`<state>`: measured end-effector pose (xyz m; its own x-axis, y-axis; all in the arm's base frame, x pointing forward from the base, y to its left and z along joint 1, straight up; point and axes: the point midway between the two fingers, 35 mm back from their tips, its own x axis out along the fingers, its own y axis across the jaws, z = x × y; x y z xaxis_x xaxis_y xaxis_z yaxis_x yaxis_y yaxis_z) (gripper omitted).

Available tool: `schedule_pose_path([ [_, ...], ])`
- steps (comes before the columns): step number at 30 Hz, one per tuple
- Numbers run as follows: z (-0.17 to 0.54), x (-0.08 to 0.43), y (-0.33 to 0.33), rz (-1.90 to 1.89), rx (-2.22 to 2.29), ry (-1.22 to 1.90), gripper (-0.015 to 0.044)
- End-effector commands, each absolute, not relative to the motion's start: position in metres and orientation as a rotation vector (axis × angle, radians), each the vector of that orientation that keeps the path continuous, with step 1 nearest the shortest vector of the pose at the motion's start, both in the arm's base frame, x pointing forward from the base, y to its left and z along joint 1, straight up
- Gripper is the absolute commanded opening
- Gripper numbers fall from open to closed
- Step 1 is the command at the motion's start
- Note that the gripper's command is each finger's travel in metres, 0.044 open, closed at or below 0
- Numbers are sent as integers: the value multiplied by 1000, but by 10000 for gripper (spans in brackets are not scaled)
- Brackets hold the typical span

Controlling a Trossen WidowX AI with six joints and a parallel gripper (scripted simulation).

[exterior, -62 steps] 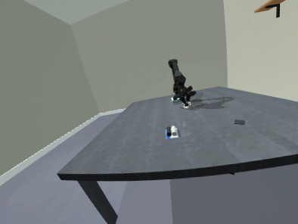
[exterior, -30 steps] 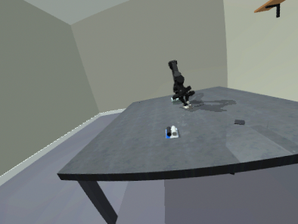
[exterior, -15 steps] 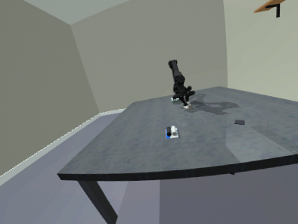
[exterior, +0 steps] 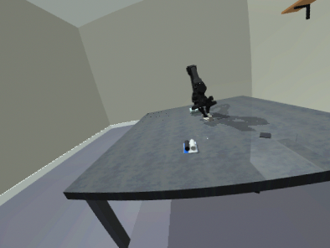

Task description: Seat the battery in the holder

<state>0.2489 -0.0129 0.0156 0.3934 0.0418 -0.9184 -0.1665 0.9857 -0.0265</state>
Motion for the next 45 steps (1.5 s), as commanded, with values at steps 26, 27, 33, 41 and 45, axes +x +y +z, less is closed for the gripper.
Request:
schedule_pose_path([
  [26, 8, 252, -12, 125, -131, 1361, 73],
  [27, 8, 252, -12, 125, -131, 1367, 73],
  [33, 8, 254, -12, 124, -135, 1404, 73],
  [41, 7, 256, -11, 123, -142, 1453, 73],
  [45, 6, 256, -11, 122, -145, 1478, 73],
])
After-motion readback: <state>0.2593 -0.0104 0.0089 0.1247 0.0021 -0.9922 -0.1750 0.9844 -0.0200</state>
